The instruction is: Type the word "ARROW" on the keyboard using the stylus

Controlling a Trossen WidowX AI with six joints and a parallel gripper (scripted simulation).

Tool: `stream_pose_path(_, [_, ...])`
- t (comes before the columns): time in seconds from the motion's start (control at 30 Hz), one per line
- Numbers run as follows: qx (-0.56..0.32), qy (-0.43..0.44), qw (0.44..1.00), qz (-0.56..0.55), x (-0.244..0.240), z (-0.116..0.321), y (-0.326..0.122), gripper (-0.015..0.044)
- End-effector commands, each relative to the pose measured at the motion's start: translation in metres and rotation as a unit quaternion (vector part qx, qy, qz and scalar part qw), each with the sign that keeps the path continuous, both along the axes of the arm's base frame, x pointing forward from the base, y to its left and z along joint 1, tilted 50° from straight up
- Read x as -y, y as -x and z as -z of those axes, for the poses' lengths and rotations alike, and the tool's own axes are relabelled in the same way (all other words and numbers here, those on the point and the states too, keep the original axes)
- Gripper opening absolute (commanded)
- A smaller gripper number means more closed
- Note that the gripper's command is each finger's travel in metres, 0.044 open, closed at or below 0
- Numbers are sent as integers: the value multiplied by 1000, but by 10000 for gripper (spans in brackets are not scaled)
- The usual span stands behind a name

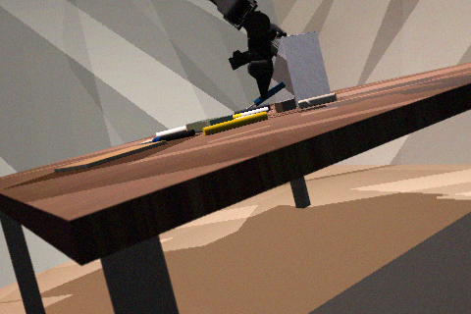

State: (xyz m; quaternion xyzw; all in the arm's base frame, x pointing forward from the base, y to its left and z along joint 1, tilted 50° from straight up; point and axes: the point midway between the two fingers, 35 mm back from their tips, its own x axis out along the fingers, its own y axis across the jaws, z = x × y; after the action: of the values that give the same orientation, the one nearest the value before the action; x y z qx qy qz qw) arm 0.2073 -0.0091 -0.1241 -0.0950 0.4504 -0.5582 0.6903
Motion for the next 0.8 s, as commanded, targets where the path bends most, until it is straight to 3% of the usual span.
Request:
stream_pose_path(0.0, [-15, -39, 998, 48, 1, -6, -11, 0])
stream_pose_path(0.77, [-24, -251, 933, 256, 33, -64, -60, 0])
